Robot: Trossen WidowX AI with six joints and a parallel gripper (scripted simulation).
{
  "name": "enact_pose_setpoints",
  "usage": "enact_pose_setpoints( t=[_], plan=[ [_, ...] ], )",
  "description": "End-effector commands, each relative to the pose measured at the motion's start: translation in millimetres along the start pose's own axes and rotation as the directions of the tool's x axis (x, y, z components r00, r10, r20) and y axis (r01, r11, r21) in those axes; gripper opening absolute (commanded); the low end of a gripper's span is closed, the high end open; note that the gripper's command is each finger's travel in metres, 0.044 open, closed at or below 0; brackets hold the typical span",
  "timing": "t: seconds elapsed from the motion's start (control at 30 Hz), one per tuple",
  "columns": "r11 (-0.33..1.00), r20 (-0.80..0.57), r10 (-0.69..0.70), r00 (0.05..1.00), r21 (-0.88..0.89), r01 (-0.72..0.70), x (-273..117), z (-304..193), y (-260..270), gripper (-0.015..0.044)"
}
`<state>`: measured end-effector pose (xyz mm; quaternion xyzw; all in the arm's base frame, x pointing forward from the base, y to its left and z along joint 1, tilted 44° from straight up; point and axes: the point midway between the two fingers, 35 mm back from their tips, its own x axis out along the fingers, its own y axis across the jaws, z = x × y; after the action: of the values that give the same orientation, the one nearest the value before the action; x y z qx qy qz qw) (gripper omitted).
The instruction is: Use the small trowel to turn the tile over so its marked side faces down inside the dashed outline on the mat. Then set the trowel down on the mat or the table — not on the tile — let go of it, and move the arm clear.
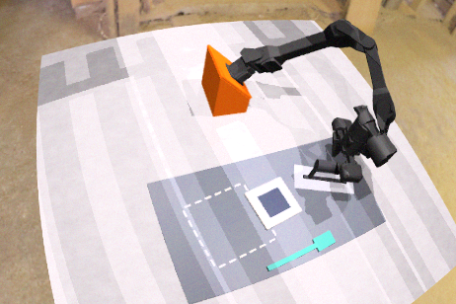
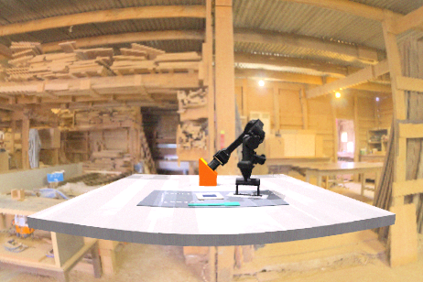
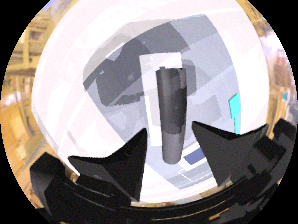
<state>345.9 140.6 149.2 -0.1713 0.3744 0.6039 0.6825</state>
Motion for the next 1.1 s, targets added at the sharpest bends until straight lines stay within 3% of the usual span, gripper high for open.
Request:
enact_pose_setpoints(
  t=[0.0, 0.43, 0.77, 1.07],
  plan=[
    [1.0, 0.013, -0.017, 1.0, -0.017, 0.017, -28, 2, 0, 0.027],
    [0.999, -0.004, -0.036, 0.999, -0.013, 0.035, -39, -1, 0, 0.03],
    [0.968, -0.147, -0.252, 0.957, -0.055, 0.246, -11, -10, 12, 0.03],
    [0.875, -0.162, -0.483, 0.86, -0.071, 0.478, 2, -14, 22, 0.03]
  ],
)
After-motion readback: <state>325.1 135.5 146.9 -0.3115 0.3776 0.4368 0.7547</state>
